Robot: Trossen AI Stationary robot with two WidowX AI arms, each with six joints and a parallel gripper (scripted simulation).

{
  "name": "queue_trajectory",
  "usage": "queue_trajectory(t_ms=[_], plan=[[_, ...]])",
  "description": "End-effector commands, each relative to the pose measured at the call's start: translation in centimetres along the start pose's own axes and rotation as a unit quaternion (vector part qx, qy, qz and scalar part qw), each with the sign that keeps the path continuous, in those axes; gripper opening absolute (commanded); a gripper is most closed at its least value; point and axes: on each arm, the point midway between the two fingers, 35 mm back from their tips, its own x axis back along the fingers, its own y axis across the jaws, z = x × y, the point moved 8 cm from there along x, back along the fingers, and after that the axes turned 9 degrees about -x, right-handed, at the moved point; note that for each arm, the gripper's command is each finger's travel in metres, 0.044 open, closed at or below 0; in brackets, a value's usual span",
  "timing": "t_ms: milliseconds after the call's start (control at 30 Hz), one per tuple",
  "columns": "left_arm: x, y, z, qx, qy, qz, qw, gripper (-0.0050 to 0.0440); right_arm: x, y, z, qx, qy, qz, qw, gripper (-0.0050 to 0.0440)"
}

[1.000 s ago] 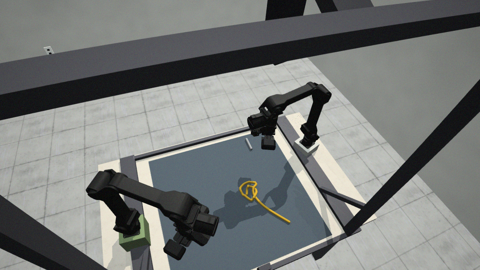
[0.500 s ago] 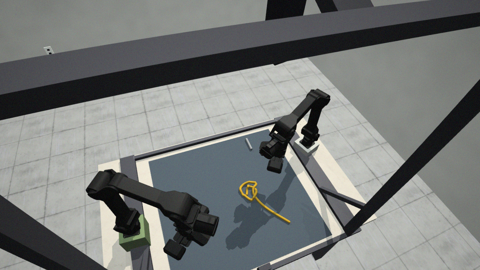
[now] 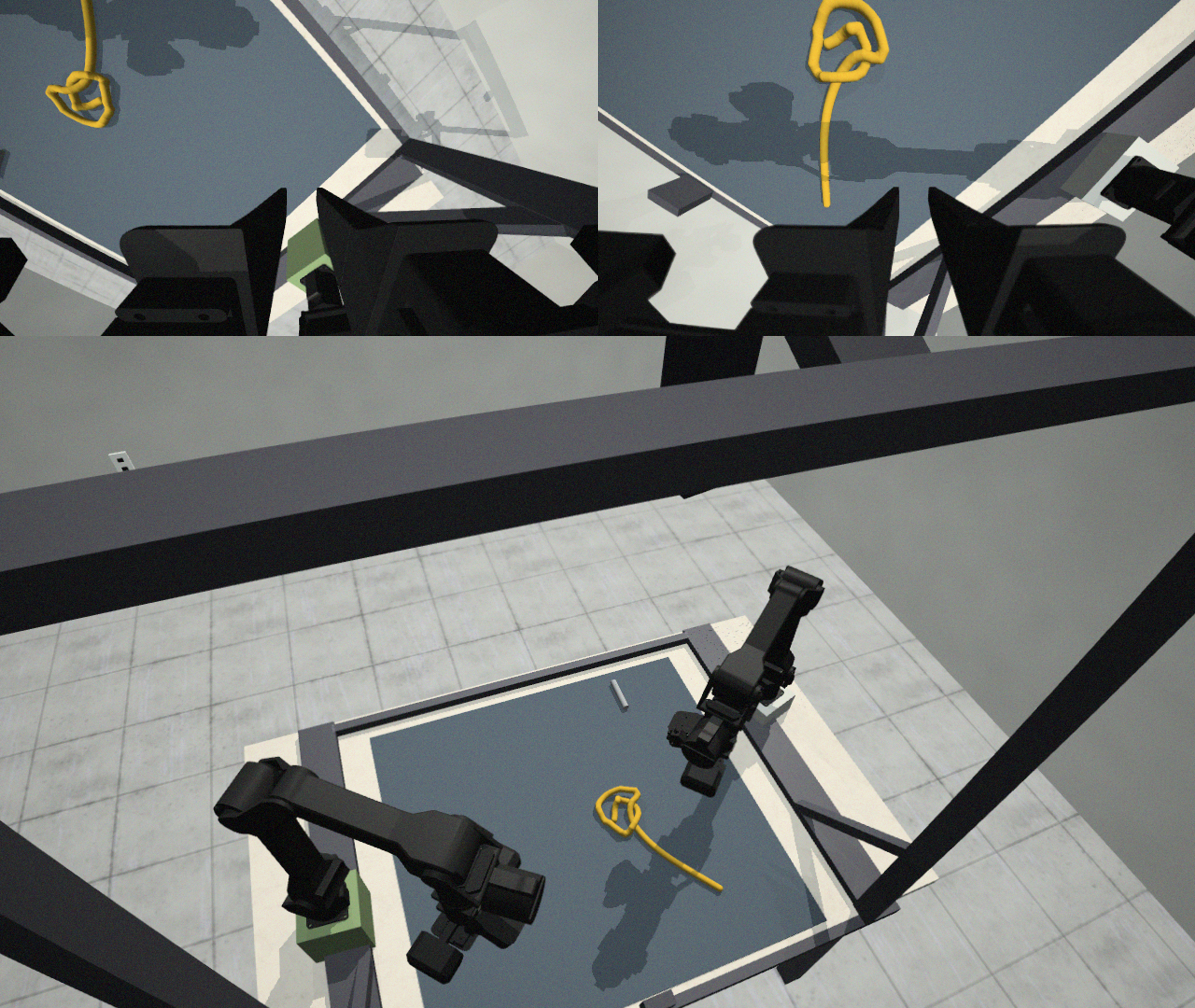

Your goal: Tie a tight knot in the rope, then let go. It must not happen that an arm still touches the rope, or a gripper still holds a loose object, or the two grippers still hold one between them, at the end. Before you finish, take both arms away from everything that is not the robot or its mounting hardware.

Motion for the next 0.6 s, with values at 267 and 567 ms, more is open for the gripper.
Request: queue_trajectory(t_ms=[267,567], plan=[[0.46,-0.02,0.12,0.001,-0.007,-0.005,1.000,0.0100,0.55,0.06,0.11,-0.080,0.001,-0.010,0.997,0.0100],[0.46,-0.02,0.12,0.001,-0.007,-0.005,1.000,0.0100,0.54,0.15,0.17,-0.331,0.004,-0.011,0.944,0.0100]])
